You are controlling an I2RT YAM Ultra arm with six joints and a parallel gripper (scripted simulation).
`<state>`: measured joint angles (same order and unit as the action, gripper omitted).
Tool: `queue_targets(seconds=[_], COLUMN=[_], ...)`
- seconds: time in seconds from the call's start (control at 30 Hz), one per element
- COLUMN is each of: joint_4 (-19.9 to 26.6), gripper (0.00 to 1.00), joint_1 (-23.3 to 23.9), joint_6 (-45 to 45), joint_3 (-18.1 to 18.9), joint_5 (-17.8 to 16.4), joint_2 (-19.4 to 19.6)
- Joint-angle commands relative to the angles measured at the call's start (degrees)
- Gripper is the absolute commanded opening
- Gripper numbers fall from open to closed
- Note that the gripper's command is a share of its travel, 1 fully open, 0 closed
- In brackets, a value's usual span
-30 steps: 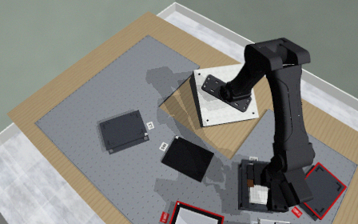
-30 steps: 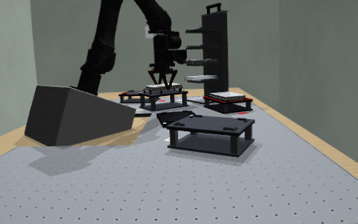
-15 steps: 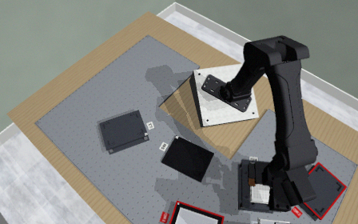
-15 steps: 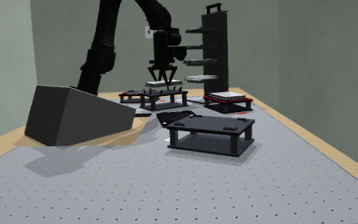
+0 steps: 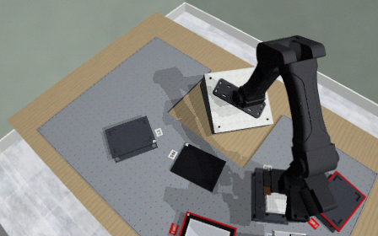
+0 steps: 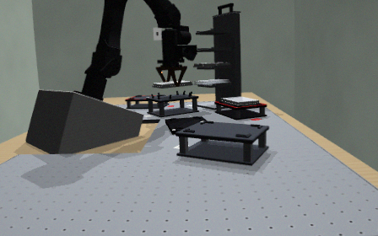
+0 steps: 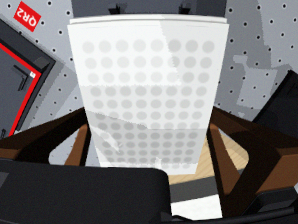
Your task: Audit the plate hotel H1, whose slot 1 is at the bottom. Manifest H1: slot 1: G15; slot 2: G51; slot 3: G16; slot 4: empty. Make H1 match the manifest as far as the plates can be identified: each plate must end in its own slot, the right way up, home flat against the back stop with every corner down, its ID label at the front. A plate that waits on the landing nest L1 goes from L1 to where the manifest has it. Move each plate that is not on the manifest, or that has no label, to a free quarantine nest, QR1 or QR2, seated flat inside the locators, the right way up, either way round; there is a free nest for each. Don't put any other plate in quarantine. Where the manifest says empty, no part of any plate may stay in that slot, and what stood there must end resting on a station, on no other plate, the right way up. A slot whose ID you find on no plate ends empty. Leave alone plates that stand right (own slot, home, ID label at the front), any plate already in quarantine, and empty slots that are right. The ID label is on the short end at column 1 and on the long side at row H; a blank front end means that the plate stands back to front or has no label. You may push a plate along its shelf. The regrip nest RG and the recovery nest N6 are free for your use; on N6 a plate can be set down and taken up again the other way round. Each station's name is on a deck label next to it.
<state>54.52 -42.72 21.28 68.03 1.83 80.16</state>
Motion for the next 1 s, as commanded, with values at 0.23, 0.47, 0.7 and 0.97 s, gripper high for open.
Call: queue_targets(seconds=[0.23, 0.47, 0.7, 0.97], joint_4=[2.5, 4.1, 5.2, 7.7], gripper=[0.86, 0.86, 0.86, 0.86], joint_1=[-0.1, -0.1, -0.2, -0.3], joint_6=[0.1, 0.1, 0.2, 0.3], joint_3=[1.7, 2.8, 3.6, 5.4], joint_5=[0.1, 0.1, 0.1, 0.1], joint_2=[-1.0, -1.5, -1.8, -2.5])
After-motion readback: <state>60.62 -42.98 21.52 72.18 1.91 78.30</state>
